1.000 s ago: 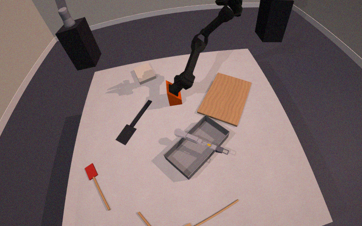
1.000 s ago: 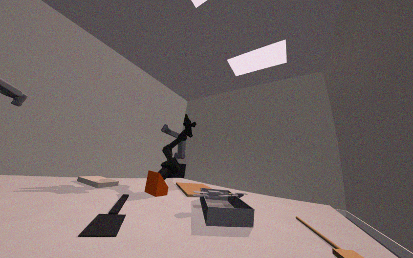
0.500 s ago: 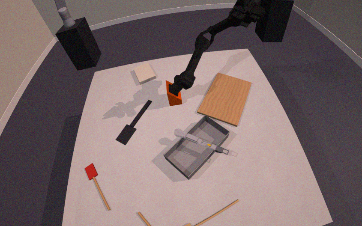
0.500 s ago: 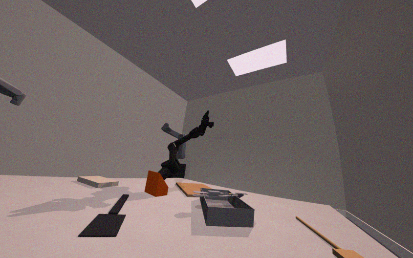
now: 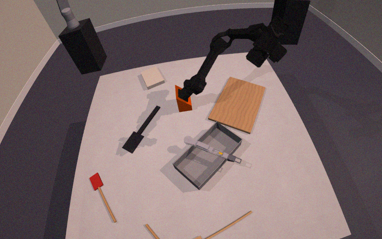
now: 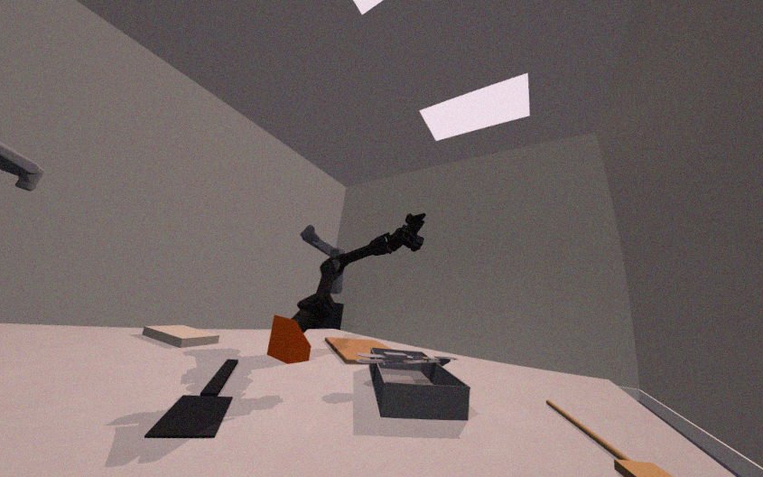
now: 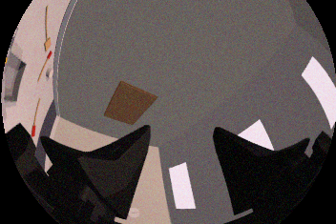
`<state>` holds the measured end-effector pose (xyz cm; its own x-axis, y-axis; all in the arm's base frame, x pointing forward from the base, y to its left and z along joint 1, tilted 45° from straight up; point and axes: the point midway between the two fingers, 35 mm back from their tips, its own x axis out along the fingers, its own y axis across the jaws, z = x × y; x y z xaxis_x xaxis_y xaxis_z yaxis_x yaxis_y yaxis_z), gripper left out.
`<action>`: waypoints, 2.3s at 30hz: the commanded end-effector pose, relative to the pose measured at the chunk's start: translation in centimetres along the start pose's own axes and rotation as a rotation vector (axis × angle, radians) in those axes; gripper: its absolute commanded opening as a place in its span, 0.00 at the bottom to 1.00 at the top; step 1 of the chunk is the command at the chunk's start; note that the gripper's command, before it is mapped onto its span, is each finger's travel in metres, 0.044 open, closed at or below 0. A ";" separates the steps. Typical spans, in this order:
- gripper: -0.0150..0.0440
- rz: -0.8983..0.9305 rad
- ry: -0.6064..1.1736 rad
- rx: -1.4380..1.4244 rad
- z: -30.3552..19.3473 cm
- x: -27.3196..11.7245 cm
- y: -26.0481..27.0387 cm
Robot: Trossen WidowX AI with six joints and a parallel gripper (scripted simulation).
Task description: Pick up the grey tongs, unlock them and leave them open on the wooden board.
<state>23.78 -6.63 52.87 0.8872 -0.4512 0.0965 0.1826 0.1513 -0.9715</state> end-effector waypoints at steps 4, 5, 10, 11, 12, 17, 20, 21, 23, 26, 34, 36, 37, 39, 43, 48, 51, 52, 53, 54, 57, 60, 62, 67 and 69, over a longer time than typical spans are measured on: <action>0.69 0.321 -0.160 0.066 4.5 4.2 10.8; 0.69 0.371 -0.178 0.080 5.1 4.4 12.5; 0.69 0.645 -0.243 0.165 7.3 4.8 21.0; 0.69 0.703 -0.251 0.184 7.7 4.6 22.6; 0.69 0.761 -0.257 0.204 8.0 4.4 24.3; 0.69 1.056 -0.254 0.308 9.0 2.2 32.1; 0.69 1.240 -0.224 0.381 9.2 0.1 36.3; 0.69 1.302 -0.209 0.407 9.2 -0.6 37.6; 0.69 1.426 -0.170 0.460 9.1 -2.4 40.1; 0.69 1.515 -0.136 0.499 9.0 -3.7 41.7; 0.69 1.514 -0.133 0.500 8.4 -3.8 42.0; 0.69 1.514 -0.132 0.500 8.3 -3.8 42.0; 0.69 1.514 -0.132 0.500 8.3 -3.8 42.0; 0.69 1.514 -0.132 0.500 8.3 -3.8 42.0; 0.69 1.514 -0.132 0.500 8.4 -3.7 42.2; 0.69 1.514 -0.133 0.500 8.7 -3.6 42.9; 0.69 1.514 -0.133 0.500 8.9 -3.5 43.4; 0.69 1.514 -0.133 0.500 9.0 -3.5 43.5; 0.69 1.514 -0.133 0.500 9.1 -3.5 43.7; 0.69 1.514 -0.133 0.500 9.1 -3.4 43.8; 0.69 1.514 -0.133 0.500 9.3 -3.4 44.3; 0.69 1.513 -0.133 0.500 9.5 -3.3 44.7; 0.69 1.513 -0.133 0.500 9.7 -3.3 45.0; 0.69 1.513 -0.134 0.501 10.0 -3.2 45.8; 0.69 1.513 -0.134 0.501 10.1 -3.2 46.1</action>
<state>33.47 10.53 10.68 0.4003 0.4526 -0.7968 -0.7726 0.6343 -0.0279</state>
